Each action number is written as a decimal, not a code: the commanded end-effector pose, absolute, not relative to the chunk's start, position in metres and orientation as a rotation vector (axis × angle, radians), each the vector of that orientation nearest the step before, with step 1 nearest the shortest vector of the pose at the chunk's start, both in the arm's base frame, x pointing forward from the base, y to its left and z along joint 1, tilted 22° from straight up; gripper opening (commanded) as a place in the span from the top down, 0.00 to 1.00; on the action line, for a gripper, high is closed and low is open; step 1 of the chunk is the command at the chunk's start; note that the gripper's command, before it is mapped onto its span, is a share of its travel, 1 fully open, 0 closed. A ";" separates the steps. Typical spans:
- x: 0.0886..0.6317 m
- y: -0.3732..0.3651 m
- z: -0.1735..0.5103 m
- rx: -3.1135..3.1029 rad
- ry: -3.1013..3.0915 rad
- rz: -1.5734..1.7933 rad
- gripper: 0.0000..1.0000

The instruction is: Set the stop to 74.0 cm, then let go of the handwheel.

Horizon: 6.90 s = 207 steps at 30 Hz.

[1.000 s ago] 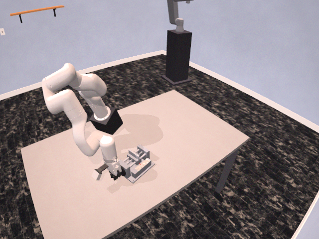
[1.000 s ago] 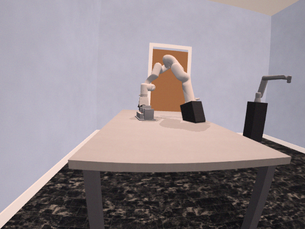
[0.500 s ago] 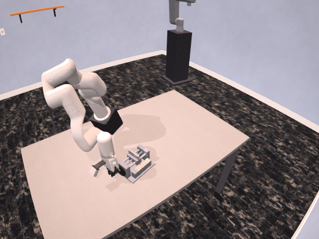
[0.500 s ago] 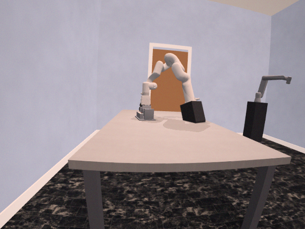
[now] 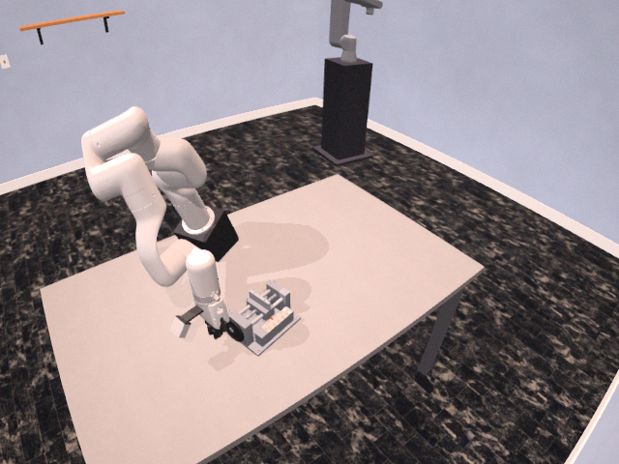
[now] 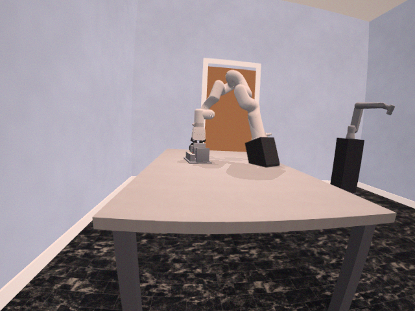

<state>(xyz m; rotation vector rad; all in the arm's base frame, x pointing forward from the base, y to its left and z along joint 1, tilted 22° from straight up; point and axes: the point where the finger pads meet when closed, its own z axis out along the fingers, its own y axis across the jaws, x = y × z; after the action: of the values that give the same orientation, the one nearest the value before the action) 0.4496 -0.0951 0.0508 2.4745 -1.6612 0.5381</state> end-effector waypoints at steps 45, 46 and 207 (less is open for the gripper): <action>0.509 -0.071 0.054 2.475 -1.660 0.541 0.94; 0.509 -0.071 0.054 2.475 -1.660 0.541 0.94; 0.496 -0.068 0.074 2.475 -1.660 0.541 0.94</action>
<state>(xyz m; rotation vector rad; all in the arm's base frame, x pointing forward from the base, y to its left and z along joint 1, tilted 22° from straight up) 0.4955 -0.0680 0.0740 2.4756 -1.6602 0.5396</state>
